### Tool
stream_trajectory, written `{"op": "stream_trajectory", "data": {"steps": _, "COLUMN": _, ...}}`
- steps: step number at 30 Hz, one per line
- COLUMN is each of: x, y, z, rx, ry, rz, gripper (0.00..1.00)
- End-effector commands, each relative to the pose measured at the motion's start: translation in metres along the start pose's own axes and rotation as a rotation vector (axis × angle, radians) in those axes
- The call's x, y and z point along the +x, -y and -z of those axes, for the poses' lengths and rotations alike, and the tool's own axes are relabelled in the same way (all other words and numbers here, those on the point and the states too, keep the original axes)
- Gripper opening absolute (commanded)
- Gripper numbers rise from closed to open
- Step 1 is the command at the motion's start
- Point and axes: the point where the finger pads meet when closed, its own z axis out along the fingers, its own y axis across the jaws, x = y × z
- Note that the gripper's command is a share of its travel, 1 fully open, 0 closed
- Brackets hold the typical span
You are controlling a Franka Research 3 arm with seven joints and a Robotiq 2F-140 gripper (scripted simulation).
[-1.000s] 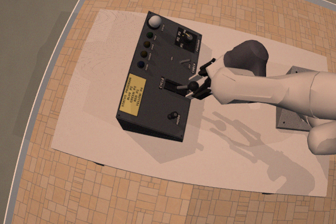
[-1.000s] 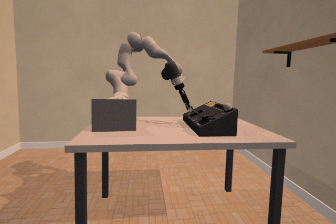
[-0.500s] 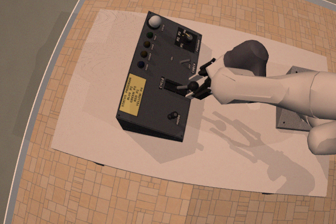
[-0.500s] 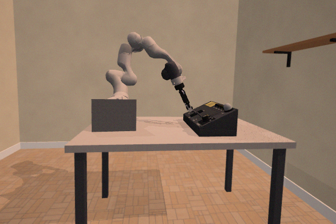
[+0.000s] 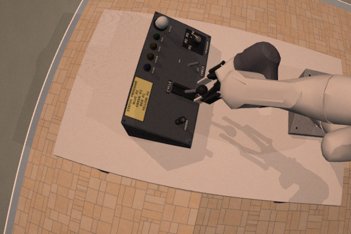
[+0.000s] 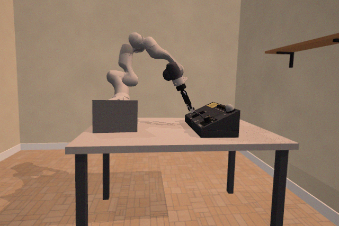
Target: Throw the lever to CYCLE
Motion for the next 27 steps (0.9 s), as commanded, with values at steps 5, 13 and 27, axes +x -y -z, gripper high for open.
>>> {"op": "stream_trajectory", "data": {"steps": 5, "x": 0.0014, "y": -0.0004, "z": -0.0011, "rx": -0.001, "ry": -0.001, "rz": 0.007, "gripper": 0.44}}
{"op": "stream_trajectory", "data": {"steps": 13, "x": 0.0021, "y": -0.0007, "z": -0.0037, "rx": -0.001, "ry": -0.001, "rz": 0.007, "gripper": 0.44}}
{"op": "stream_trajectory", "data": {"steps": 27, "x": 0.0021, "y": -0.0007, "z": -0.0037, "rx": -0.001, "ry": -0.001, "rz": 0.007, "gripper": 0.44}}
